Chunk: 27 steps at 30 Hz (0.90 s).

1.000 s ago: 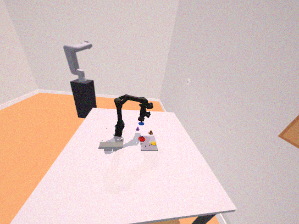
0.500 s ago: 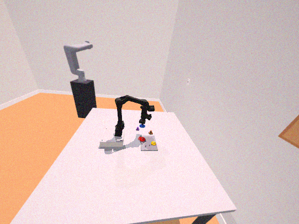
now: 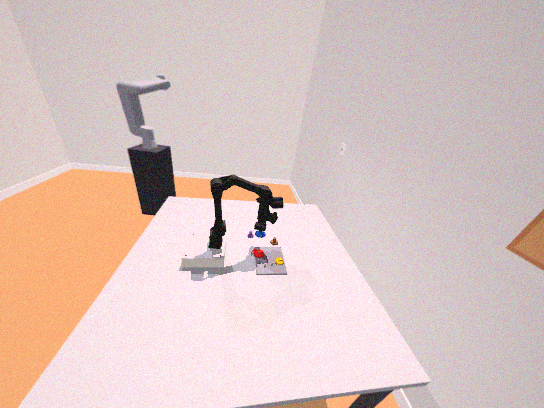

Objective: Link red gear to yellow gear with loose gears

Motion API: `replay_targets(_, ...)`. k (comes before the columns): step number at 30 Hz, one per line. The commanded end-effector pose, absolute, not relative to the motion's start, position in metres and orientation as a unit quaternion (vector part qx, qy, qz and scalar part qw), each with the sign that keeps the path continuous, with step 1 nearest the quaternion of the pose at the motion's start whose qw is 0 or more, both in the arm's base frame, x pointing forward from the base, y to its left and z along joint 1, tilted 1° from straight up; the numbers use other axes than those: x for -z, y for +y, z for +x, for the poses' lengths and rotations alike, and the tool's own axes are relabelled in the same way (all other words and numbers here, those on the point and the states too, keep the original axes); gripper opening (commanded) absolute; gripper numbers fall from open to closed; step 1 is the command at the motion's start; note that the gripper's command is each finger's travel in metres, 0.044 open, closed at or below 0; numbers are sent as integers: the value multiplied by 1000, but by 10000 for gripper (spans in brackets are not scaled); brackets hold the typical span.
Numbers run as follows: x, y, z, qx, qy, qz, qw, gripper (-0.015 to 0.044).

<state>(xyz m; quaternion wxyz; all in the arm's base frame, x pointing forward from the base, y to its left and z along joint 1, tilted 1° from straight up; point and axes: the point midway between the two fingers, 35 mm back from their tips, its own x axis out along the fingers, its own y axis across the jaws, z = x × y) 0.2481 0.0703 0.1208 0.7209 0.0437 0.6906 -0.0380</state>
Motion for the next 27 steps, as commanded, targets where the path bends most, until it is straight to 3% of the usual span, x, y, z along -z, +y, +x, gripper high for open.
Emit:
replay_targets(1,-116,65,249,36,693,43,719,0)
replay_targets(27,-94,16,258,38,691,40,720,0)
